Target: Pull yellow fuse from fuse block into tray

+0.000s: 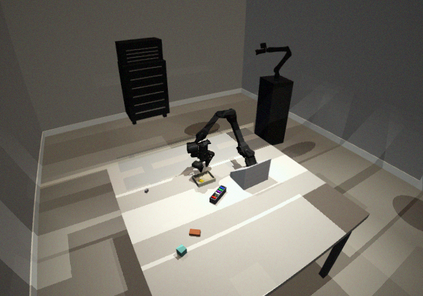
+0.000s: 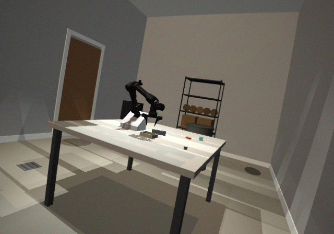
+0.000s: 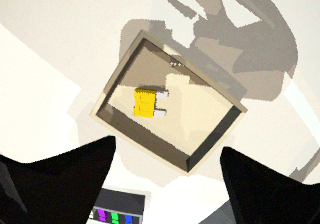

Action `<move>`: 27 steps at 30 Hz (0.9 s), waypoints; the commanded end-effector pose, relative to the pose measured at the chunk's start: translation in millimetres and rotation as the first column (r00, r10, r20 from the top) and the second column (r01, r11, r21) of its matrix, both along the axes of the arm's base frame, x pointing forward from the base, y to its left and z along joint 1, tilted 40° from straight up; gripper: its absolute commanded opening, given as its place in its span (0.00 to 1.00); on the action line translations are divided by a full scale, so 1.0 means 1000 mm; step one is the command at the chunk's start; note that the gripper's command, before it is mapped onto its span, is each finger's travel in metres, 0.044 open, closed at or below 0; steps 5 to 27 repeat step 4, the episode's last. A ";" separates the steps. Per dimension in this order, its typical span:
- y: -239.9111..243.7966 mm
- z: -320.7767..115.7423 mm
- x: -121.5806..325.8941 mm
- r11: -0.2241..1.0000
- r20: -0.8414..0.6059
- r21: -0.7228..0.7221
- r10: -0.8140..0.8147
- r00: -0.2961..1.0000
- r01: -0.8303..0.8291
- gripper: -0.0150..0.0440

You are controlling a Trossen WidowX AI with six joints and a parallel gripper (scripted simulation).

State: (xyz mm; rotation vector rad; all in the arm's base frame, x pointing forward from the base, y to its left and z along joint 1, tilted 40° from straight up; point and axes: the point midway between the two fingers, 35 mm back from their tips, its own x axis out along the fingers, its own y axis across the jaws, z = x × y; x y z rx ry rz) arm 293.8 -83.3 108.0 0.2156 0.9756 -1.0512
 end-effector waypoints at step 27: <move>0.000 0.000 0.000 1.000 0.000 0.000 0.000 1.000 0.000 0.81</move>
